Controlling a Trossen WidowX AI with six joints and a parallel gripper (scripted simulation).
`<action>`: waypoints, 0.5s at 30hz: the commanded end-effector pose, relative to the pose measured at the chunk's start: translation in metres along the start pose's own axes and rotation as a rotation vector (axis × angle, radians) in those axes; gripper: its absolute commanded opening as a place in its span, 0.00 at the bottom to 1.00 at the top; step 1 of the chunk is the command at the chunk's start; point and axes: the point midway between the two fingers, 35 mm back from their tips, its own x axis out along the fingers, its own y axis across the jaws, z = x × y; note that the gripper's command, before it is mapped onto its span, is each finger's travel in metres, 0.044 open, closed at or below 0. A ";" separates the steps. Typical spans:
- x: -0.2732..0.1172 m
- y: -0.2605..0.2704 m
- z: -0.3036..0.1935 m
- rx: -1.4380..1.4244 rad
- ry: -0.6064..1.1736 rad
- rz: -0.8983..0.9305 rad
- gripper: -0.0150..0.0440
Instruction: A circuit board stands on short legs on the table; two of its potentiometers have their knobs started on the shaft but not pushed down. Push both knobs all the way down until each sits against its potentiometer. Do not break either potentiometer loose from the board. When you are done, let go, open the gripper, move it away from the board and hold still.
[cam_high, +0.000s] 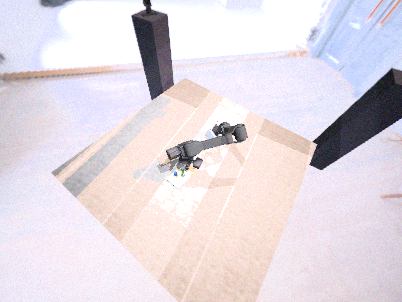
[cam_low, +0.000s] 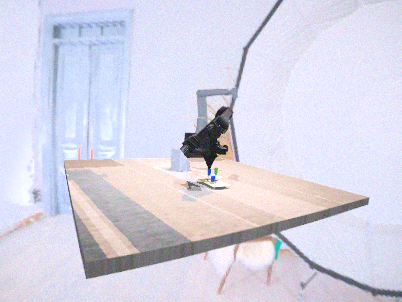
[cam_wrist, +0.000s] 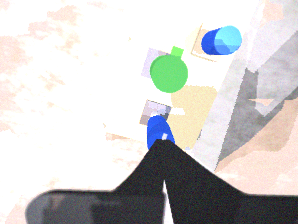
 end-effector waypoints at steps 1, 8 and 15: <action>0.018 0.002 0.003 -0.019 0.016 0.012 0.25; 0.019 0.002 0.003 -0.019 0.016 0.012 0.25; 0.022 0.002 0.003 -0.019 0.016 0.012 0.25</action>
